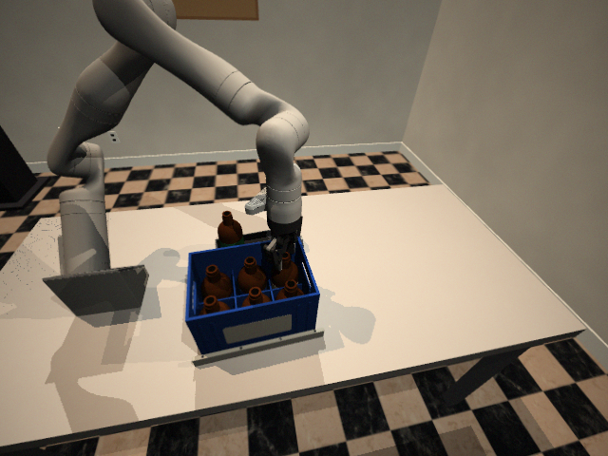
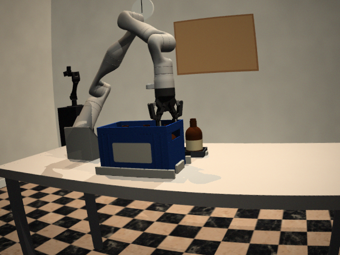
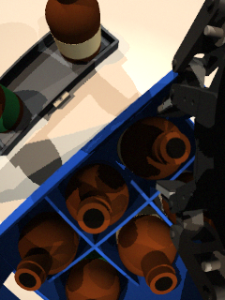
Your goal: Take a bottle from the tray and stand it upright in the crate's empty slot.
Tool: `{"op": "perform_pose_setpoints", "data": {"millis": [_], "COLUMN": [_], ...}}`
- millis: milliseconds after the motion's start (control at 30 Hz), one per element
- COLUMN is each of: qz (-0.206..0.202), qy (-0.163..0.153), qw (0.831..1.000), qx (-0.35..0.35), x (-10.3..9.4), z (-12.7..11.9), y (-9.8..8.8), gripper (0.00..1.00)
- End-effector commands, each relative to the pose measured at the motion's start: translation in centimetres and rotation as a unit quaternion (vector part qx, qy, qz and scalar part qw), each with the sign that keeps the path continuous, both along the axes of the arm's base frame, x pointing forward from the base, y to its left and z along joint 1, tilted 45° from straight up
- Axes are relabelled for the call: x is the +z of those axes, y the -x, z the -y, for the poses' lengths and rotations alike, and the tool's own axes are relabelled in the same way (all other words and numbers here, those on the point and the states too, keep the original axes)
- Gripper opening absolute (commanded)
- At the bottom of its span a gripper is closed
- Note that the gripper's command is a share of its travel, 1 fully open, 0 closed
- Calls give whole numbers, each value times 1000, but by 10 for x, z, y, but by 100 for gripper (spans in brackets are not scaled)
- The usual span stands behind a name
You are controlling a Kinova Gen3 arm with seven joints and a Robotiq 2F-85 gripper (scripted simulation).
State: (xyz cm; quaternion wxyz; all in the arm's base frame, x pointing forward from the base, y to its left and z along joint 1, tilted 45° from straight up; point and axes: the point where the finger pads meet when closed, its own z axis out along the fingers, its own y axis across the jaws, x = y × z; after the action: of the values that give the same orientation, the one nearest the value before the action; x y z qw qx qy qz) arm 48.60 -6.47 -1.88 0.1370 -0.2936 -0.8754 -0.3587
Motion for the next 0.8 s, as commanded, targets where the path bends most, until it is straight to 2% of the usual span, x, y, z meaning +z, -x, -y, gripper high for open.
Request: {"op": "perform_pose_setpoints", "data": {"millis": [0, 467, 767], "qz": [1, 1, 1], "qy": [1, 1, 1], "qw": [1000, 1000, 1000], "qx": [-1, -1, -1], "x": [1, 2, 9], "z": [1, 2, 10], "y": [0, -1, -1], "gripper": [64, 64, 64]}}
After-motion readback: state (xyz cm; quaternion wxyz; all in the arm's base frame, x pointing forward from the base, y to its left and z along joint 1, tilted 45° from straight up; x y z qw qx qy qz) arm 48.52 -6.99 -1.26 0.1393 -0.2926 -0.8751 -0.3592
